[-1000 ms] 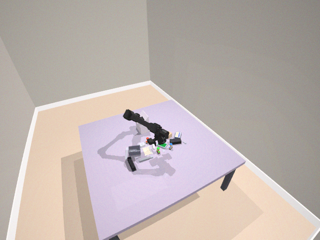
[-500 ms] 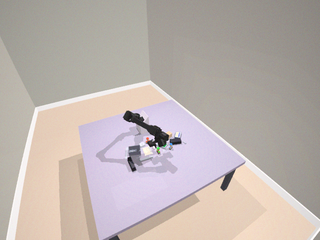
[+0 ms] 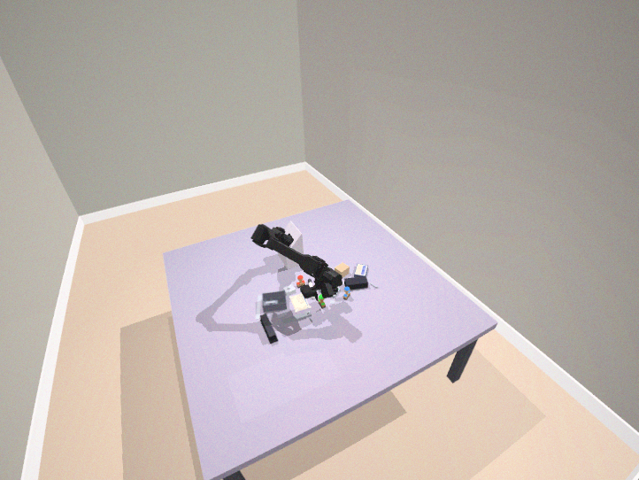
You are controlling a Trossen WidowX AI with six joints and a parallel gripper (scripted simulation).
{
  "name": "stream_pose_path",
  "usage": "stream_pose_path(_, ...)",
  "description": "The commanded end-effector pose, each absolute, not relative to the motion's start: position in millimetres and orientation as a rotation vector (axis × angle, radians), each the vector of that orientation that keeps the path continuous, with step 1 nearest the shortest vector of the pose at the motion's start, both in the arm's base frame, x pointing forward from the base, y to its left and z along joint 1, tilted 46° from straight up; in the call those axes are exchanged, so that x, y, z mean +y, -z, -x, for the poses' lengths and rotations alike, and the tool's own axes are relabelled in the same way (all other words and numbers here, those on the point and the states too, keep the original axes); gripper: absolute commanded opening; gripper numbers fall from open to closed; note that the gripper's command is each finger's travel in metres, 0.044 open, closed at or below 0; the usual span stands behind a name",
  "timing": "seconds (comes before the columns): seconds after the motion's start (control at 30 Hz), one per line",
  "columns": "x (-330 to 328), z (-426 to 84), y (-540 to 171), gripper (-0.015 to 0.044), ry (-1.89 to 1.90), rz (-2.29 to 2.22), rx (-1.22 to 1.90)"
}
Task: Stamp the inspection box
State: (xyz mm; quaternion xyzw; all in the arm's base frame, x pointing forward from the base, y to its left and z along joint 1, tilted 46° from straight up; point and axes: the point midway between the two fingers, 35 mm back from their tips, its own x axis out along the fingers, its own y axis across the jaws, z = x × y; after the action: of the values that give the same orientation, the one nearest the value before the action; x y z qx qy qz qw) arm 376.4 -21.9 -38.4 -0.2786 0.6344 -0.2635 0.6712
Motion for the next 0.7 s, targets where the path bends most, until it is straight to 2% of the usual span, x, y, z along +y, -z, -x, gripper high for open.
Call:
stream_pose_path(0.0, -25.9, -375.7, 42.6, 0.0230, 0.591, 0.638, 1.431)
stream_pose_path(0.43, -39.7, -375.6, 54.6, 0.0230, 0.593, 0.639, 1.431)
stream_pose_path(0.53, -38.4, -376.3, 52.8, 0.0151, 0.597, 0.630, 1.430)
stream_pose_path(0.67, -38.4, -376.3, 52.8, 0.0124, 0.597, 0.630, 1.430)
